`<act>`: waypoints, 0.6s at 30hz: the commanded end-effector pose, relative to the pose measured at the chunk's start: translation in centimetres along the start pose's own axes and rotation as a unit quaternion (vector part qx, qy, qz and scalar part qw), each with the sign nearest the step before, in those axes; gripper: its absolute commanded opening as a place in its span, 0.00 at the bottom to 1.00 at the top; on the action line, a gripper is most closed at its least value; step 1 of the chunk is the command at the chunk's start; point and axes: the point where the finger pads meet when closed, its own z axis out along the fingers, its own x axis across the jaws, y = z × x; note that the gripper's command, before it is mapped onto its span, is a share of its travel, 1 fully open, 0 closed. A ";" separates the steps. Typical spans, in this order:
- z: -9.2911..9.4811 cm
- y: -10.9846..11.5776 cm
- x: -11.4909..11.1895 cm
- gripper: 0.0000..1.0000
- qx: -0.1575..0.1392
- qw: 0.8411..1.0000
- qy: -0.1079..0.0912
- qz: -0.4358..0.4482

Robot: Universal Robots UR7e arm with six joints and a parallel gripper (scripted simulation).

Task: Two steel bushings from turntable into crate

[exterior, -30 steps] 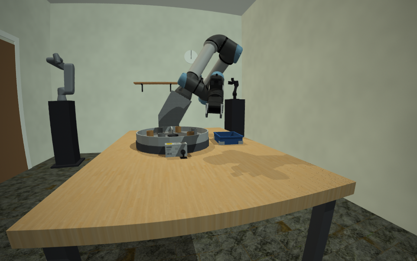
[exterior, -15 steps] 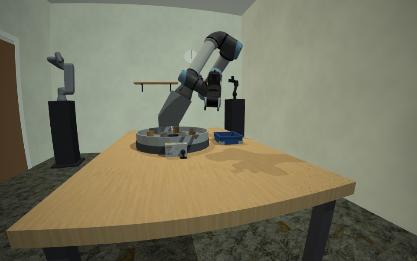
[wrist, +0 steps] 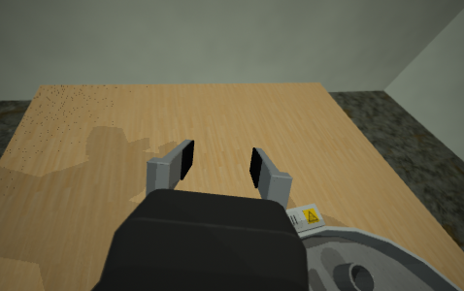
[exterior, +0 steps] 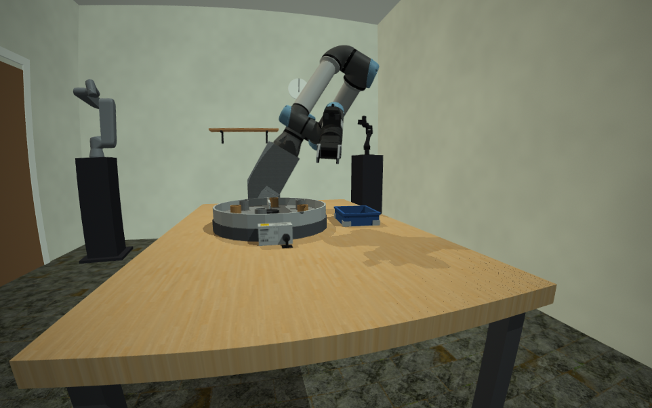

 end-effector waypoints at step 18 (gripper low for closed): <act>-5.8 1.0 1.5 1.00 0.001 1.000 0.000 0.000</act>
